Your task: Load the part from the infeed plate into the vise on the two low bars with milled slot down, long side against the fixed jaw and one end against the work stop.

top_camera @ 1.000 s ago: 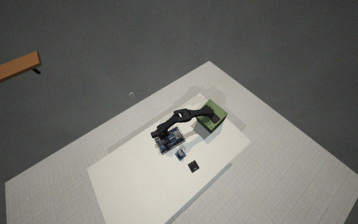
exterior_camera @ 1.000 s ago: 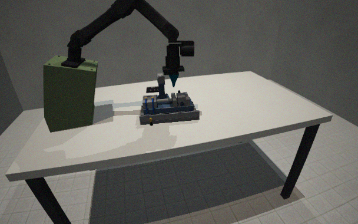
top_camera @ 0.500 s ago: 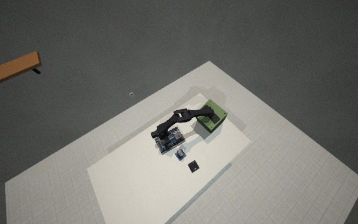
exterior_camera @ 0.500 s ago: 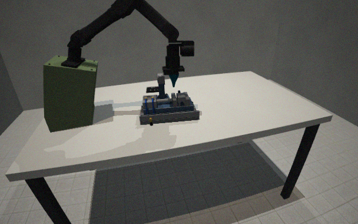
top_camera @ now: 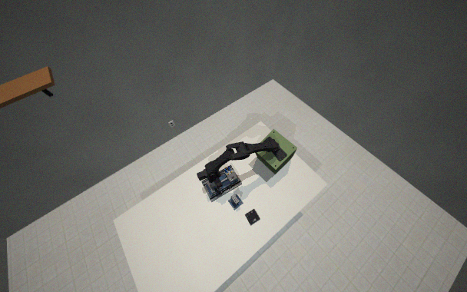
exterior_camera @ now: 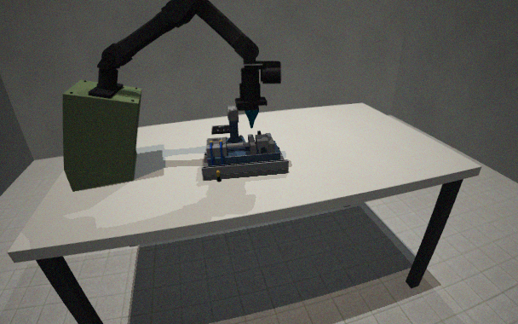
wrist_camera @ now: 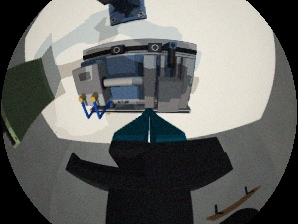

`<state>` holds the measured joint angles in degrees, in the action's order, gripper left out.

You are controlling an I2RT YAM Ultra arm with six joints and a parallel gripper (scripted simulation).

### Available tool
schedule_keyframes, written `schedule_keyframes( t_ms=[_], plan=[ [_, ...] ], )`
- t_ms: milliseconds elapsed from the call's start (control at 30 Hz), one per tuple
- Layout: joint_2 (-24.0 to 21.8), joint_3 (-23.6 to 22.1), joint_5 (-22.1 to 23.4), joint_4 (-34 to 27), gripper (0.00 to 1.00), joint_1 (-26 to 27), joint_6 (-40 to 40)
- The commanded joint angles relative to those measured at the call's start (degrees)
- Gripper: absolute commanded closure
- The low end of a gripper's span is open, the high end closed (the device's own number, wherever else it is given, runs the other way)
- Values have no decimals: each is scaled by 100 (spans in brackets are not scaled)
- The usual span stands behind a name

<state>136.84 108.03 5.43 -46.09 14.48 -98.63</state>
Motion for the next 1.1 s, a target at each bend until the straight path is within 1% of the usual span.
schedule_keyframes(
  t_ms=[0,167,267,400,467,500,600,767,867,967,1067],
  plan=[
    [-18,91,83,135,100,7,6],
    [140,78,82,237,100,-27,30],
    [86,93,82,294,100,-48,38],
    [280,134,79,376,100,-33,44],
    [280,134,79,376,100,-33,44],
    [90,138,79,397,100,-13,38],
    [357,153,78,446,100,-32,50],
    [437,164,76,516,100,-58,53],
    [266,157,78,548,100,-68,55],
    [445,176,75,567,100,-51,57],
    [417,179,74,537,100,-29,54]
  ],
)
